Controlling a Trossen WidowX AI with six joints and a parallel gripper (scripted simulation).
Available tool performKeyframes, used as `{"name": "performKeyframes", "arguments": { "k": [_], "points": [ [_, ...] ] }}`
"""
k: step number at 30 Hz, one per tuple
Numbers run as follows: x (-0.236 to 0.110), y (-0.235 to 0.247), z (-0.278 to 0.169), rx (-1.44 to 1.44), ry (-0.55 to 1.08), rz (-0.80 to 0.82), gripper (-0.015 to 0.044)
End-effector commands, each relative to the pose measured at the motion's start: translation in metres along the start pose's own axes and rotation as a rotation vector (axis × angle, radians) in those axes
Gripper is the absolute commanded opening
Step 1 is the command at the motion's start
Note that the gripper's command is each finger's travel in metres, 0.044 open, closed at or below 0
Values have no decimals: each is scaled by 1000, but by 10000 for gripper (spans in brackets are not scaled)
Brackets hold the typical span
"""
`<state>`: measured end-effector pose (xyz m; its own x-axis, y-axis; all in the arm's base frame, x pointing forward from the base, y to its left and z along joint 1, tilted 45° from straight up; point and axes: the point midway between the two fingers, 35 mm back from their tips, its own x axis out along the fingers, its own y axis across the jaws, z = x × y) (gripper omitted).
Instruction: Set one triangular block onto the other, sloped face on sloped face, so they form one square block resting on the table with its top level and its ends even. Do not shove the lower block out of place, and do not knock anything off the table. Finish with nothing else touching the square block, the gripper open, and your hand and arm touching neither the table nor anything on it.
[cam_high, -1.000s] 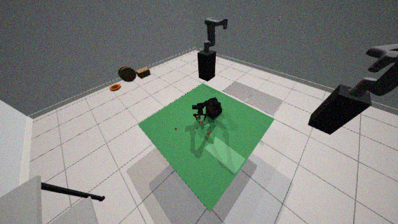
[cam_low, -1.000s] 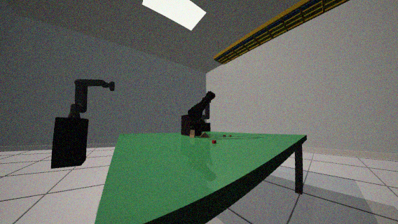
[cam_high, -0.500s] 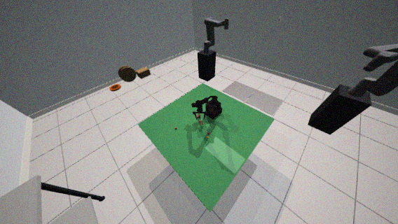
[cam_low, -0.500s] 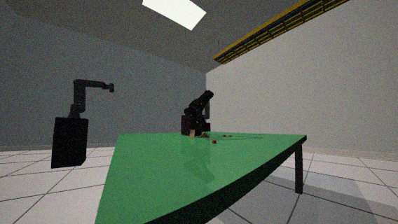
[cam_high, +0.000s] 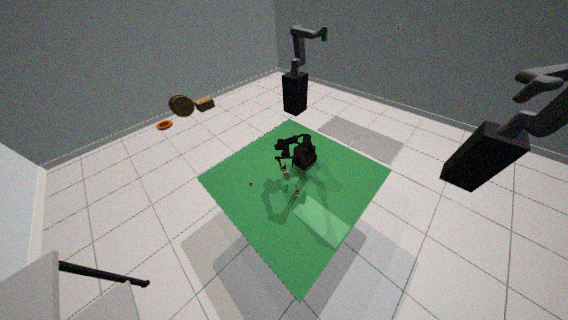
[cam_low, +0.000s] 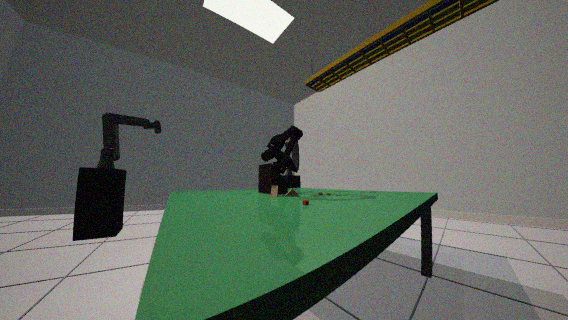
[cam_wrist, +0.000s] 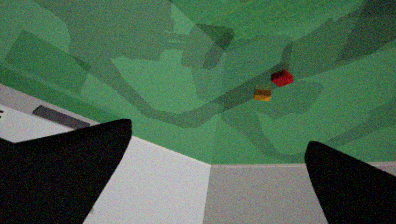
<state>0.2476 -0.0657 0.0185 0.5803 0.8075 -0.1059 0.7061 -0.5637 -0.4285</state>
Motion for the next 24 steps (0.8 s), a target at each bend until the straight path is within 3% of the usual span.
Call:
{"name": "performKeyframes", "arguments": {
  "k": [1, 5, 19, 24],
  "points": [
    [-4, -1, -6, -6, 3, -8, 440],
    [-2, 0, 4, -179, -25, -15, 440],
    [-7, 0, 34, -1702, -109, -235, 440],
    [-9, 1, 42, -2008, -105, -319, 440]
  ]
}}
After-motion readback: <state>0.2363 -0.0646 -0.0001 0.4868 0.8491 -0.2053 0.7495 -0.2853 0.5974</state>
